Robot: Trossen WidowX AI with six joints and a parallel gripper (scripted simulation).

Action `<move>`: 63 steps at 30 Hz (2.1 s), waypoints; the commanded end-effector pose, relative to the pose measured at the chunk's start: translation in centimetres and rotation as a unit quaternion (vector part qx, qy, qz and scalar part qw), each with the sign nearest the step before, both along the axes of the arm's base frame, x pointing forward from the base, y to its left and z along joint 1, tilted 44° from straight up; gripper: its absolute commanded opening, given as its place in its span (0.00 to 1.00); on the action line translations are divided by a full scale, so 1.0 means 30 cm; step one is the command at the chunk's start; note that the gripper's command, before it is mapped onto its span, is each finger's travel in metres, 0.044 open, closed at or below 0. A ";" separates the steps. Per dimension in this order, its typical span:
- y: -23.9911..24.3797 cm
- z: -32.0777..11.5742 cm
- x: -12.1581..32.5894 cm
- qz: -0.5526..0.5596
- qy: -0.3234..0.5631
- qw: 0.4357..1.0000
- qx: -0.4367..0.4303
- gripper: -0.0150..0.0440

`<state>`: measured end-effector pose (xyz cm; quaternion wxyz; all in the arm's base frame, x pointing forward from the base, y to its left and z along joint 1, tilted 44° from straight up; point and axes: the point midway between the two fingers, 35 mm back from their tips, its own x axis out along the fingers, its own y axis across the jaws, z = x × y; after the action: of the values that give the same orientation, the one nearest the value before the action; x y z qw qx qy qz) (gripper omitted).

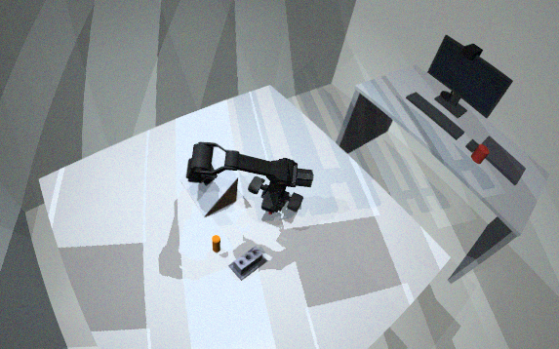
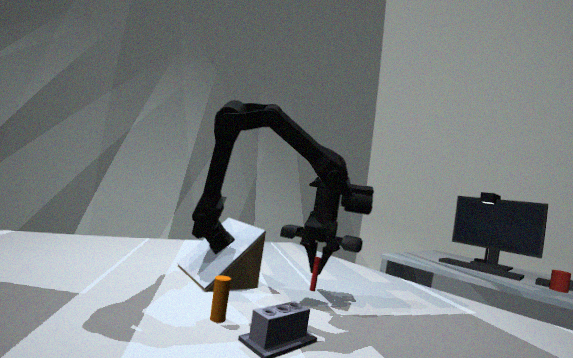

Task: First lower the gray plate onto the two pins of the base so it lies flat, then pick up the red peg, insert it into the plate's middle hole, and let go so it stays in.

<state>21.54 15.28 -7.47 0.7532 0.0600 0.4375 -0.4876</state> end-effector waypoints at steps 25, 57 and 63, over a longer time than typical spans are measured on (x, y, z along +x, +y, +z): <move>0.065 0.142 0.070 0.004 0.003 1.000 0.005 0.25; -0.065 0.320 0.279 0.007 0.003 1.000 0.011 0.25; -0.100 0.358 0.313 0.006 0.001 1.000 0.011 0.25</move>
<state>30.33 12.61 2.29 0.7512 0.0608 0.4480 -0.4809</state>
